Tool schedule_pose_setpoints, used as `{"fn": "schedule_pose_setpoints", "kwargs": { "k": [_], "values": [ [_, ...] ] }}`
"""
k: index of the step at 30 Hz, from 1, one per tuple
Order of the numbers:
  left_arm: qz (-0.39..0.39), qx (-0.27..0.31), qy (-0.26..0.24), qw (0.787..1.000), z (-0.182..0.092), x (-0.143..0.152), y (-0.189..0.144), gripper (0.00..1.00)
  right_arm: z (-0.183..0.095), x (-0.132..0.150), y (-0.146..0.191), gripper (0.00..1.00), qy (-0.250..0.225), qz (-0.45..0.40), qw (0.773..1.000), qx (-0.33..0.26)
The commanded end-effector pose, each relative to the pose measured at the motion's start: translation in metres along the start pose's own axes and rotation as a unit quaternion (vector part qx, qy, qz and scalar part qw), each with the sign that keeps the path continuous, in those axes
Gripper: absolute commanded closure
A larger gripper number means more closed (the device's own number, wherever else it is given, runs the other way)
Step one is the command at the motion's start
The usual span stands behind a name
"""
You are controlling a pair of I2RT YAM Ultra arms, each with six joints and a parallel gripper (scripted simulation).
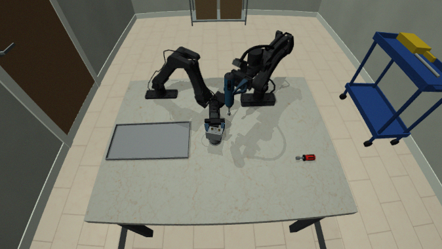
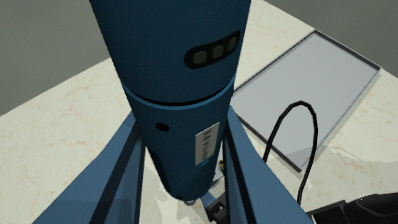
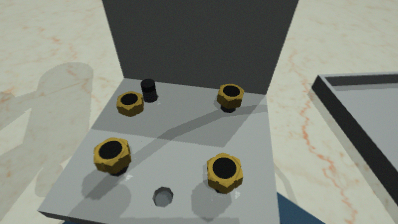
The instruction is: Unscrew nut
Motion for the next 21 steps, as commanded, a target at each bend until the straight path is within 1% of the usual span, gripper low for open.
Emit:
{"fn": "schedule_pose_setpoints", "kwargs": {
  "k": [1, 21],
  "values": [
    [0.004, 0.008, -0.071, 0.997, -0.0027, -0.0297, -0.0041, 0.58, 0.0028, -0.0141, 0.0048, 0.41, -0.013, 0.021, 1.000, 0.002],
    [0.004, 0.007, -0.065, 0.998, 0.0011, -0.0279, -0.0036, 0.58, 0.0028, -0.0141, 0.0048, 0.41, -0.013, 0.021, 1.000, 0.002]
  ]
}}
Point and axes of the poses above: on each arm, the point where the finger pads meet when closed, its own z axis out along the fingers, its own y axis across the jaws, x = y × z, the point moved 10 cm from there along -z, back along the fingers, and after that the axes turned 7 degrees about -z, right-handed, at the moved point
